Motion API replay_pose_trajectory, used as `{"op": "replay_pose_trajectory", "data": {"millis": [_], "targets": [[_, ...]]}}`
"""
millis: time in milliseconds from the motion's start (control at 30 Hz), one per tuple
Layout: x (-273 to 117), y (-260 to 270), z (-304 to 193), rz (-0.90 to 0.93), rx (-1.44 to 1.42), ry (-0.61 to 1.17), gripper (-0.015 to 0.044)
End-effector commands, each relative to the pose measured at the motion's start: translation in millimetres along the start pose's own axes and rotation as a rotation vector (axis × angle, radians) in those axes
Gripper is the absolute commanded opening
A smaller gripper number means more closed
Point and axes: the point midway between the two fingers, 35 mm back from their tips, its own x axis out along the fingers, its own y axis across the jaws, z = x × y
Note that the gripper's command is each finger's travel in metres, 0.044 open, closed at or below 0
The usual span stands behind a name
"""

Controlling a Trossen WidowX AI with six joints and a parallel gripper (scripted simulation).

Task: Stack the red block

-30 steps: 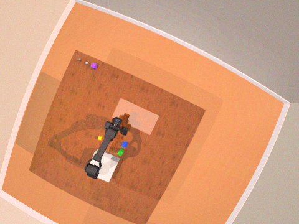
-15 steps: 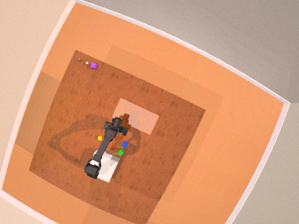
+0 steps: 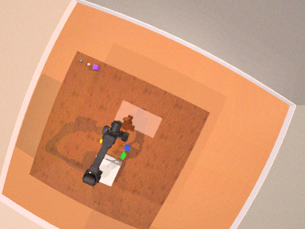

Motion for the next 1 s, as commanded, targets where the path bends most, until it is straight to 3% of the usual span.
{"op": "replay_pose_trajectory", "data": {"millis": [0,367,967], "targets": [[-22,-1,1,-0.004,0.005,-0.007,0.0],[-33,-3,-2,-0.004,0.005,-0.007,0.0],[-41,-64,-83,-0.008,0.005,0.0,0.0]]}}
